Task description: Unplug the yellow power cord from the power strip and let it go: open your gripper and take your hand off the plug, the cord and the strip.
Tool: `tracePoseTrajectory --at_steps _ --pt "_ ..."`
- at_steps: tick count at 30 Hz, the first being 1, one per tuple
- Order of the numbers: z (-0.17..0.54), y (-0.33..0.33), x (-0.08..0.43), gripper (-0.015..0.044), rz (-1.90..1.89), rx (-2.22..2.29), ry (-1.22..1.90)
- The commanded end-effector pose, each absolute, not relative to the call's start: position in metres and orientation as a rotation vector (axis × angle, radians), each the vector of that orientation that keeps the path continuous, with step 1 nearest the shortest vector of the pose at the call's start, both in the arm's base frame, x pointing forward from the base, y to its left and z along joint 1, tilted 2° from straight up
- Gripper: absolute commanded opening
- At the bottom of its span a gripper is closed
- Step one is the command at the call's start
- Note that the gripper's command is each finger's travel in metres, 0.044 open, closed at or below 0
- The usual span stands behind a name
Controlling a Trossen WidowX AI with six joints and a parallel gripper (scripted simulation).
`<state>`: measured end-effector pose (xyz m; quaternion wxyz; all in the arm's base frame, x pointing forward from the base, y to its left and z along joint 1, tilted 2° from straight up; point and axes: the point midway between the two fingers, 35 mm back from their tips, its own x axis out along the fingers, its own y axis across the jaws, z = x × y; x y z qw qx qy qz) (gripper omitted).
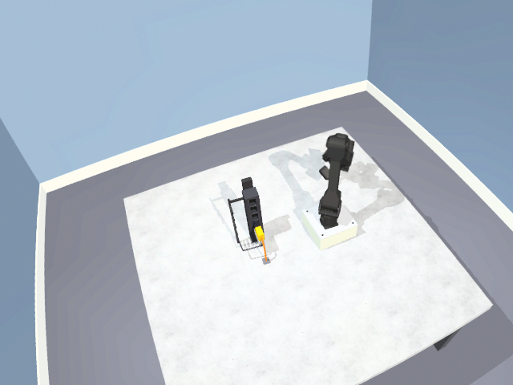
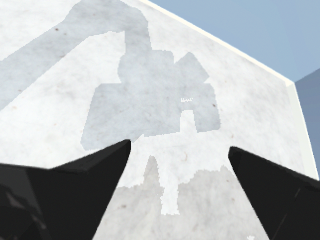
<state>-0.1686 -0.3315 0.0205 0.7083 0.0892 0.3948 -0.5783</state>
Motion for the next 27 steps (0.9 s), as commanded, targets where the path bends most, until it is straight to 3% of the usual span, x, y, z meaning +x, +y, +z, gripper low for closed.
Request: tracePoseTrajectory --at_steps 1,9,27 --pt "0.021 -0.332 -0.168 0.0374 -1.283 0.197 0.877" --pt "0.037 -0.362 -0.136 0.0164 -1.199 0.108 0.901" --pt "0.096 -0.426 -0.002 0.0160 -0.946 -0.173 0.918"
